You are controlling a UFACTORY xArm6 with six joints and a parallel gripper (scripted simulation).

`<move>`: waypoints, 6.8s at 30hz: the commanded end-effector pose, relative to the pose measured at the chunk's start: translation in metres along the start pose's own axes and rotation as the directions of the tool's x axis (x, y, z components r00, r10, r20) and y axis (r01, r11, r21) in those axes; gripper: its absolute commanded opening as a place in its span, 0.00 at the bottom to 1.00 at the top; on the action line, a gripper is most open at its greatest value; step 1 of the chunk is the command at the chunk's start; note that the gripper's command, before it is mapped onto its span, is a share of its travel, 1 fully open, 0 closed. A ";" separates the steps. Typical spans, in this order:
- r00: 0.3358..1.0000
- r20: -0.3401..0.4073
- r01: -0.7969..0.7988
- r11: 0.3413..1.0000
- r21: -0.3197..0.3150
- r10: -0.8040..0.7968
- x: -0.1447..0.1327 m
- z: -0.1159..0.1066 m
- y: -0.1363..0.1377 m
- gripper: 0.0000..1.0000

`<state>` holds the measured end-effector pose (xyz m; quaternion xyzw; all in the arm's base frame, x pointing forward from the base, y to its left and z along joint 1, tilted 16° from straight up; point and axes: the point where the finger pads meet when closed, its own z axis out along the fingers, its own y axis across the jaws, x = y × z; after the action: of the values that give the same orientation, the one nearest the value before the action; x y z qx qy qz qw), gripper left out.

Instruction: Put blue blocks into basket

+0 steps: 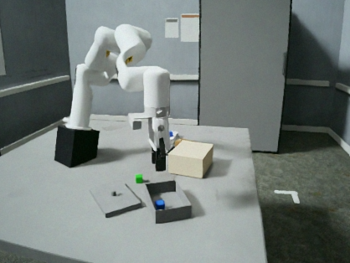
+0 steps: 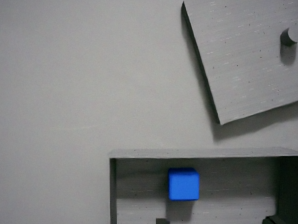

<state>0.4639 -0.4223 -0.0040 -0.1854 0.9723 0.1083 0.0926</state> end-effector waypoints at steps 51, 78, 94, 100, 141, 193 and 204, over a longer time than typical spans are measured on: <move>1.000 0.002 0.001 1.000 0.005 -0.001 -0.001 0.118 -0.002 0.55; 1.000 0.002 0.001 1.000 0.005 -0.001 -0.002 0.118 -0.004 0.55; 1.000 0.002 0.001 1.000 0.005 -0.001 -0.002 0.121 -0.004 0.55; 1.000 0.002 0.001 1.000 0.005 -0.001 -0.002 0.124 -0.004 0.55; 1.000 0.002 0.001 1.000 0.005 -0.001 -0.002 0.142 -0.004 0.55; 1.000 0.002 0.001 1.000 0.005 -0.001 -0.002 0.142 -0.004 0.00; 1.000 0.002 0.001 1.000 0.005 -0.001 -0.002 0.134 -0.004 0.00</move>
<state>0.4853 -0.3893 -0.1397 -0.1854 0.9723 0.1087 0.0921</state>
